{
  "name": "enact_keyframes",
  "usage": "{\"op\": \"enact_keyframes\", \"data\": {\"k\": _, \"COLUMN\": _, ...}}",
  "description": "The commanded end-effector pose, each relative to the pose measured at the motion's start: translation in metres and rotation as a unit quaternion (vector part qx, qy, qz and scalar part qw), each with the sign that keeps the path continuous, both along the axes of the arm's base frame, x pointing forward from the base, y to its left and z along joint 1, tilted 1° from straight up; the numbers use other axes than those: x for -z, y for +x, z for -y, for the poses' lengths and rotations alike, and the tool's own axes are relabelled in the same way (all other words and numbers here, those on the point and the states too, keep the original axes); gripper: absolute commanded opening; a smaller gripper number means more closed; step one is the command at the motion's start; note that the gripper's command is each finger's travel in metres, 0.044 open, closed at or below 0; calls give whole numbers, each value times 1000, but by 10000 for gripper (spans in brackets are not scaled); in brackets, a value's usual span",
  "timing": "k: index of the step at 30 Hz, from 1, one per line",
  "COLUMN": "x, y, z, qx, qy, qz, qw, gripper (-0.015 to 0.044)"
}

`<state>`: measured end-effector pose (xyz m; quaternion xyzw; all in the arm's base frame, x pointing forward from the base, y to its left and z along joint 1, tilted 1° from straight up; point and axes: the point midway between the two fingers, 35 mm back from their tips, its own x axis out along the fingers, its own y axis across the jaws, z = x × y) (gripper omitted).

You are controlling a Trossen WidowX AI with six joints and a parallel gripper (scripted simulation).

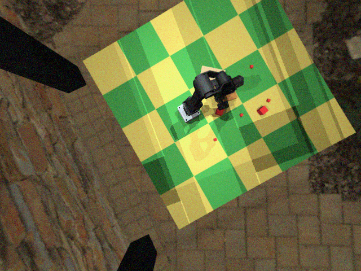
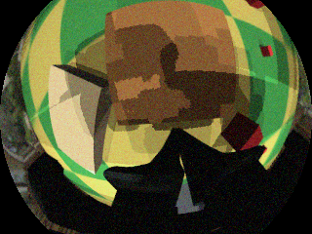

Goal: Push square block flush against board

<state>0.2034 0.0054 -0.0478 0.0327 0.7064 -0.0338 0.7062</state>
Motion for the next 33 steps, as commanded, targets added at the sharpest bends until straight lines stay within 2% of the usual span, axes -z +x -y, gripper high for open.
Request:
{"op": "enact_keyframes", "data": {"k": 1, "x": 0, "y": 8, "z": 0, "qx": 1, "qy": 0, "qz": 2, "qw": 1000, "gripper": 0}}
{"op": "enact_keyframes", "data": {"k": 33, "x": 0, "y": 54, "z": 5, "qx": 1, "qy": 0, "qz": 4, "qw": 1000, "gripper": 0}}
